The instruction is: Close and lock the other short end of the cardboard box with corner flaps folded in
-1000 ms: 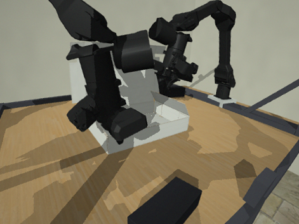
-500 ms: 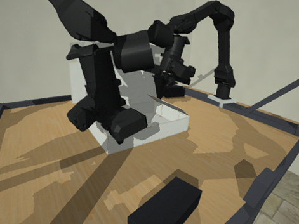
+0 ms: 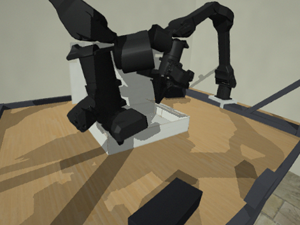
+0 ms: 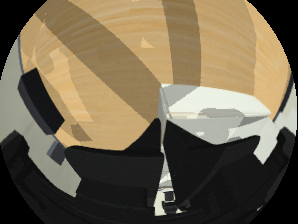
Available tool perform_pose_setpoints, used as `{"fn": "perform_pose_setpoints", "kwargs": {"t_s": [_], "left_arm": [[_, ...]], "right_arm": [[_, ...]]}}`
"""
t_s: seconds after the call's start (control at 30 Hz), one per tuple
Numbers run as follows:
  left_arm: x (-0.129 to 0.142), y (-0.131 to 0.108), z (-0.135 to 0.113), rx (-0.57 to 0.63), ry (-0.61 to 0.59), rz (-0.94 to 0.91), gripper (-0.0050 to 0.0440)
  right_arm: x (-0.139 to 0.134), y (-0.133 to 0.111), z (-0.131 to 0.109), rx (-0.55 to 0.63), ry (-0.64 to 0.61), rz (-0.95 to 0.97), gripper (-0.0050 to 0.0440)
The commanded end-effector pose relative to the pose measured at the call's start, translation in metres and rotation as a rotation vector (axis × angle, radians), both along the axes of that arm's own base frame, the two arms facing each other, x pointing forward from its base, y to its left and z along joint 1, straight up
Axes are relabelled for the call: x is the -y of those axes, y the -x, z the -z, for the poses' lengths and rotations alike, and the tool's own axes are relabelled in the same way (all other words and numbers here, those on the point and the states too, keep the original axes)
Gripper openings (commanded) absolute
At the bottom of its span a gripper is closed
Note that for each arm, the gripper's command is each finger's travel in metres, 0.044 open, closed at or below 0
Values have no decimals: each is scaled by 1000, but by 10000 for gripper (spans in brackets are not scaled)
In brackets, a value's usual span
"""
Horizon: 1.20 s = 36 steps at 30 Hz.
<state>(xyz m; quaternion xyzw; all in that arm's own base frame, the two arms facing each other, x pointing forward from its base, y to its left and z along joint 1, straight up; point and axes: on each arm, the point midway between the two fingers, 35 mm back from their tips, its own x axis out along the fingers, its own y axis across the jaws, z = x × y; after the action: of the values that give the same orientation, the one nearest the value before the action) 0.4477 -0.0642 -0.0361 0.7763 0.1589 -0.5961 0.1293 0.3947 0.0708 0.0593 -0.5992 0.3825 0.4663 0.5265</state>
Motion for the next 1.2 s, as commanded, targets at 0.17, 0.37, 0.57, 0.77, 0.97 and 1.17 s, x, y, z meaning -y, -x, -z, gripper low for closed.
{"fn": "perform_pose_setpoints", "kwargs": {"t_s": [0.17,0.37,0.57,0.77,0.97,1.17], "left_arm": [[1,-6,-13,34,7,3,6],[1,-6,-13,34,7,3,6],[1,-6,-13,34,7,3,6],[1,-6,-13,34,7,3,6],[1,-6,-13,34,7,3,6],[1,-6,-13,34,7,3,6]], "right_arm": [[-1,-6,3,20,-4,-4,0],[-1,-6,10,20,-4,-4,0],[0,-5,14,21,-4,-4,0],[0,-4,20,20,-4,-4,0],[0,-2,26,20,-4,-4,0],[-2,-9,12,33,-7,0,0]]}}
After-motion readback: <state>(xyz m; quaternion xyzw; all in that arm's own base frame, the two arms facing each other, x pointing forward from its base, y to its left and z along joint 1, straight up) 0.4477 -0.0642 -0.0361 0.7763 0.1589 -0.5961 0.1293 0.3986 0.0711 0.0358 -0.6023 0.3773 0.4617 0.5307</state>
